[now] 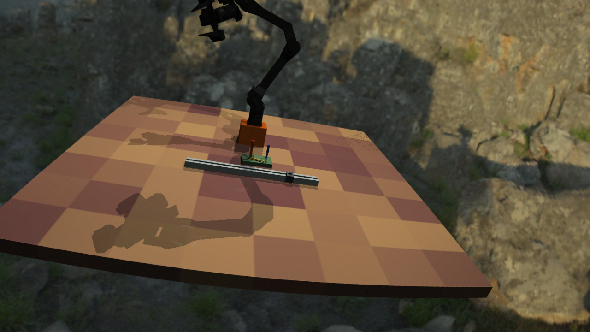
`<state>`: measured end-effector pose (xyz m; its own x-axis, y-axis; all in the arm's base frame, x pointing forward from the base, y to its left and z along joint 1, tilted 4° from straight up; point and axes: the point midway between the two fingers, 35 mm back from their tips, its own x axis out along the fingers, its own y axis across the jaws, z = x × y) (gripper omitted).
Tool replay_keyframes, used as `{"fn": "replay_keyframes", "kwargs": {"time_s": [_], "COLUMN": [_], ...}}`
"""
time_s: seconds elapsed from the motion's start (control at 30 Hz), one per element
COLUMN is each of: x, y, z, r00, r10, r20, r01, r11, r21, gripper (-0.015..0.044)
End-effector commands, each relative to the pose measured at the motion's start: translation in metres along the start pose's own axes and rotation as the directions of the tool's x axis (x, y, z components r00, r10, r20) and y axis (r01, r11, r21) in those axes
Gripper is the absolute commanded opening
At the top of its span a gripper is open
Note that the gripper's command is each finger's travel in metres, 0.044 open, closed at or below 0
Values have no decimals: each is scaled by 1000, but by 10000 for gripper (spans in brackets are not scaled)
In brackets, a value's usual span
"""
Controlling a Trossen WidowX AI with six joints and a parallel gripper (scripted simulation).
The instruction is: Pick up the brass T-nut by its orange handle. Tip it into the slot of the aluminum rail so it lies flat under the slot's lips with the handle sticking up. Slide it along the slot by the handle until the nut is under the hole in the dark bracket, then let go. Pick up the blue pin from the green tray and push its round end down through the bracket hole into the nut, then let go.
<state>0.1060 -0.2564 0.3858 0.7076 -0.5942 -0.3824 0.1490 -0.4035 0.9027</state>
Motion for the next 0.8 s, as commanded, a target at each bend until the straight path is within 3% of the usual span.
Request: {"fn": "replay_keyframes", "kwargs": {"time_s": [0.0,0.2,0.4,0.57,0.77], "x": [51,82,96,96,85], "y": [-45,-89,-142,-189,-248], "z": [-33,-75,-120,-154,-184], "r00": [971,897,784,666,510], "r10": [-194,-368,-542,-677,-822], "r20": [-140,-244,-304,-311,-255], "r01": [123,65,-168,-444,-767], "r11": [906,655,287,-26,-299], "r21": [-404,-753,-943,-895,-568], "gripper": [440,440,440,440,440]}}
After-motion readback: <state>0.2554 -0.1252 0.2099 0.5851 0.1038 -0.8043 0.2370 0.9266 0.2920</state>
